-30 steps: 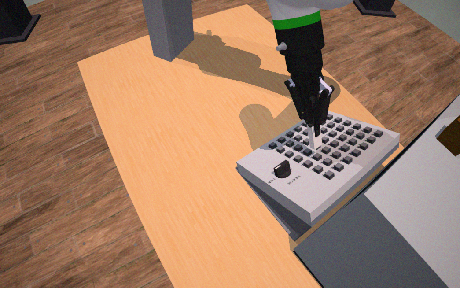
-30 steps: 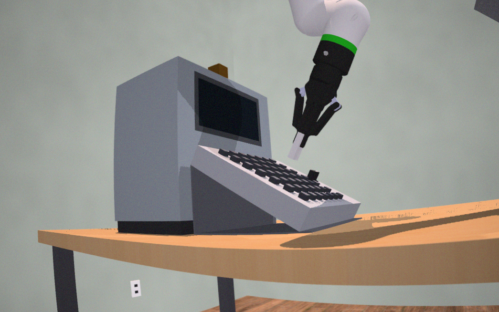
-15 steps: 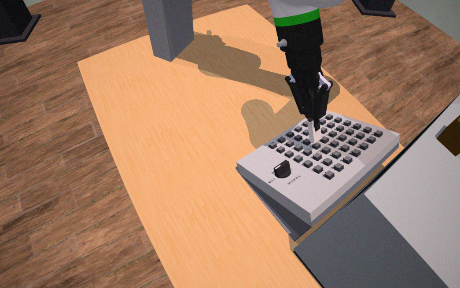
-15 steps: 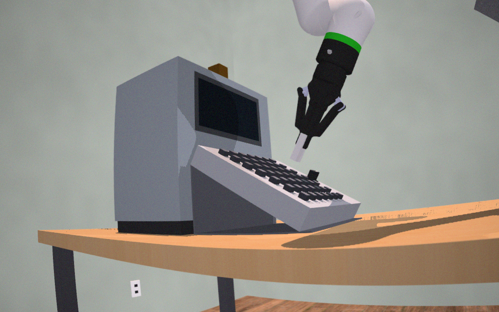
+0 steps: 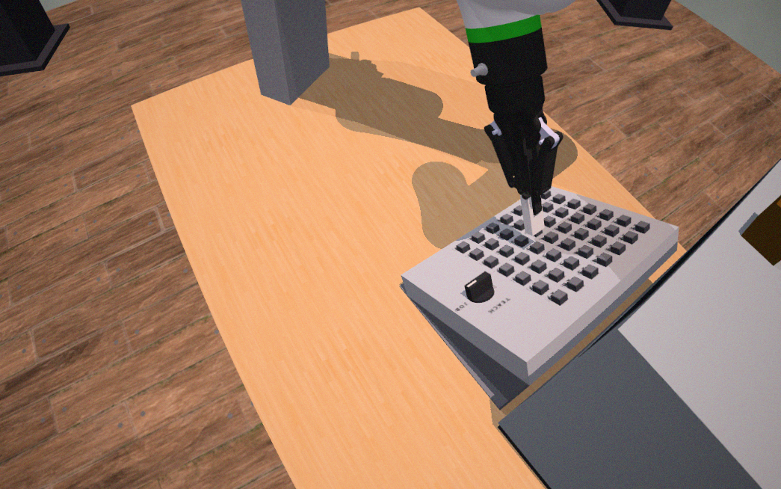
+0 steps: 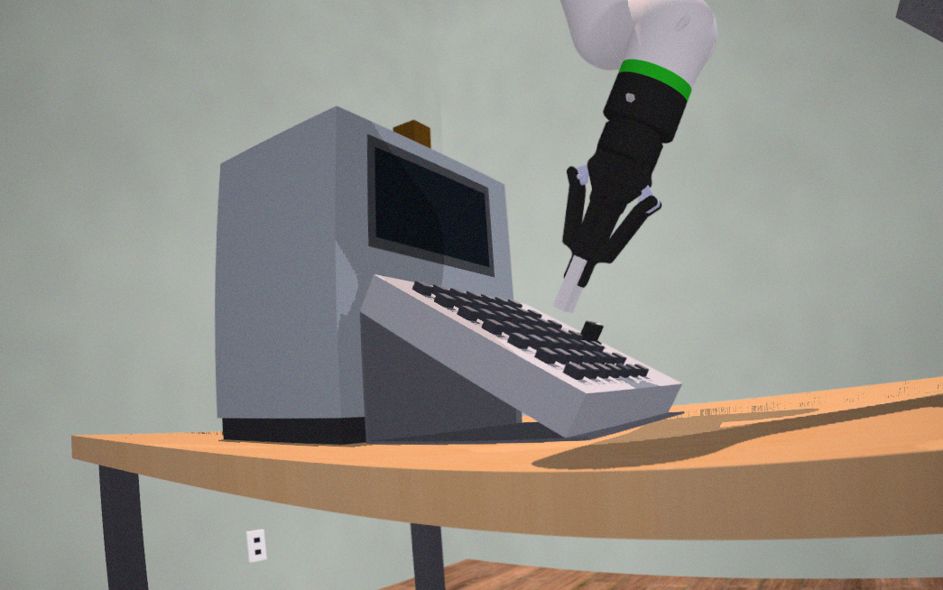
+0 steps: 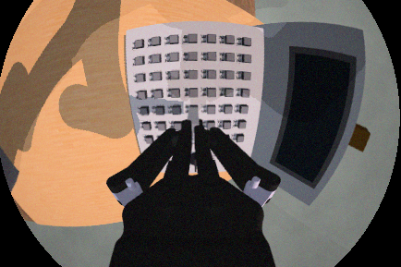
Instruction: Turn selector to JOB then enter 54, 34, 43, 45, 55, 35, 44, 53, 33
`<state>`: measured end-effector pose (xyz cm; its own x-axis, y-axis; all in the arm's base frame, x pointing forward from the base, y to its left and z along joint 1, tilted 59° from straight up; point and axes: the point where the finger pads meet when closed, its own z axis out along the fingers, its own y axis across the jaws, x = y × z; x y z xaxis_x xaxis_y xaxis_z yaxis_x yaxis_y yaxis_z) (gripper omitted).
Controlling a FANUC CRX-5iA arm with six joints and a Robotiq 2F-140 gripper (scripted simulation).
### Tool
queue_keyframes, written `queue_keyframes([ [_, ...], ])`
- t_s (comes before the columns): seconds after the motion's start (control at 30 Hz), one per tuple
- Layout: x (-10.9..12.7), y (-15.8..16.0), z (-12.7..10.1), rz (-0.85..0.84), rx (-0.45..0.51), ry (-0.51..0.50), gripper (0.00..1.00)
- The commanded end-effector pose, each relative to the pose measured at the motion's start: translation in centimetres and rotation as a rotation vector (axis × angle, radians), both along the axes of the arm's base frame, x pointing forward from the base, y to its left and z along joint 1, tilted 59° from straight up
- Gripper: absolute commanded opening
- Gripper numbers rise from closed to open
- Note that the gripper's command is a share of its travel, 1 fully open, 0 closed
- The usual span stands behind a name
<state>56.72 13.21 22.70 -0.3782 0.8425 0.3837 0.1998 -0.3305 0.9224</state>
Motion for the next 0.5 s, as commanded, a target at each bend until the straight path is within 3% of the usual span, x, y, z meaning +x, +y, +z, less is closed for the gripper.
queue_keyframes([
  [0.0, 0.3, 0.1, 0.0, -0.001, 0.0, -0.001, 0.0],
  [0.47, 1.8, 0.8, 0.0, -0.001, 0.0, -0.001, 0.0],
])
